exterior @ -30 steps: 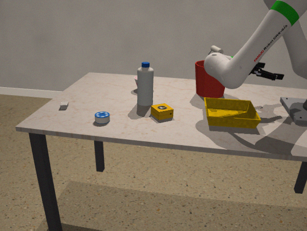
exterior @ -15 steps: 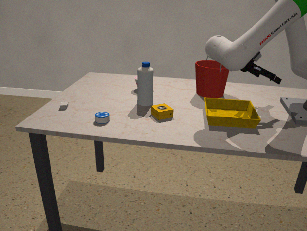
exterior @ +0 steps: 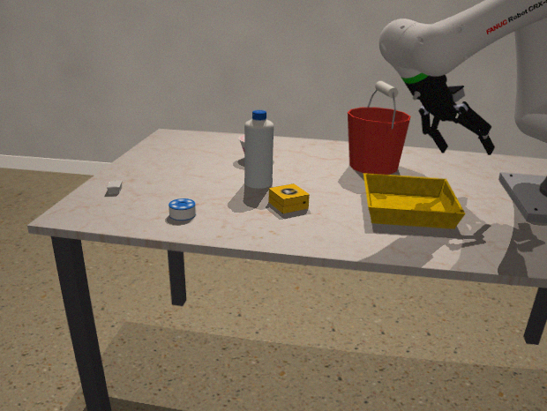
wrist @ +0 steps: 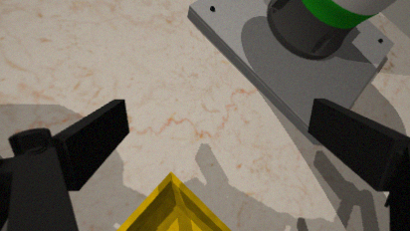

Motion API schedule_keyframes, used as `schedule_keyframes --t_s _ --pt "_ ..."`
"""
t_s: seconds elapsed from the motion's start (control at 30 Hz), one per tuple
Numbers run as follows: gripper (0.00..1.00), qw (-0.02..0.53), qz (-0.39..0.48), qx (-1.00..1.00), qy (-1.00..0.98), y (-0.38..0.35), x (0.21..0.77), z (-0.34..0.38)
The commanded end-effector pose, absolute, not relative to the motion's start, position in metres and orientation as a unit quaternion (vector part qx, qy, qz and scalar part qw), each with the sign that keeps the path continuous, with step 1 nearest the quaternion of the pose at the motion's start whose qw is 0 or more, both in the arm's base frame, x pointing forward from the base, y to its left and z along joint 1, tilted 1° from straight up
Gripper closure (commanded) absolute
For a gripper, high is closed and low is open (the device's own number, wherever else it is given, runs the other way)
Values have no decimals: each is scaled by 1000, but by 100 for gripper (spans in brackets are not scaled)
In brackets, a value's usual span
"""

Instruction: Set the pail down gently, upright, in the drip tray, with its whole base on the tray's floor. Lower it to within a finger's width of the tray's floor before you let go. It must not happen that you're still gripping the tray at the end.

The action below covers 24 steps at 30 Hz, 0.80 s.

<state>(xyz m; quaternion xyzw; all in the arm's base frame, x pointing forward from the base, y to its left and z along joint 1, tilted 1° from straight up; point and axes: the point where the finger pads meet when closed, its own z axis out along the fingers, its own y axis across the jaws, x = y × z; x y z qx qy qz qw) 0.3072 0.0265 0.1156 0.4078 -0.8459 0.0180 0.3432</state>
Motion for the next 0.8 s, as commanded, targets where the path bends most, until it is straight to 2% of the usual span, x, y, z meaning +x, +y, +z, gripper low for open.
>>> schedule_keyframes --t_s 0.0,0.3,0.4,0.77 --pt "0 284 -12 459 -842 57 320 126" --pt "0 225 -23 548 -806 65 300 176" --pt "0 206 -11 464 -862 60 324 184" --pt "0 180 1 344 -921 48 356 196"
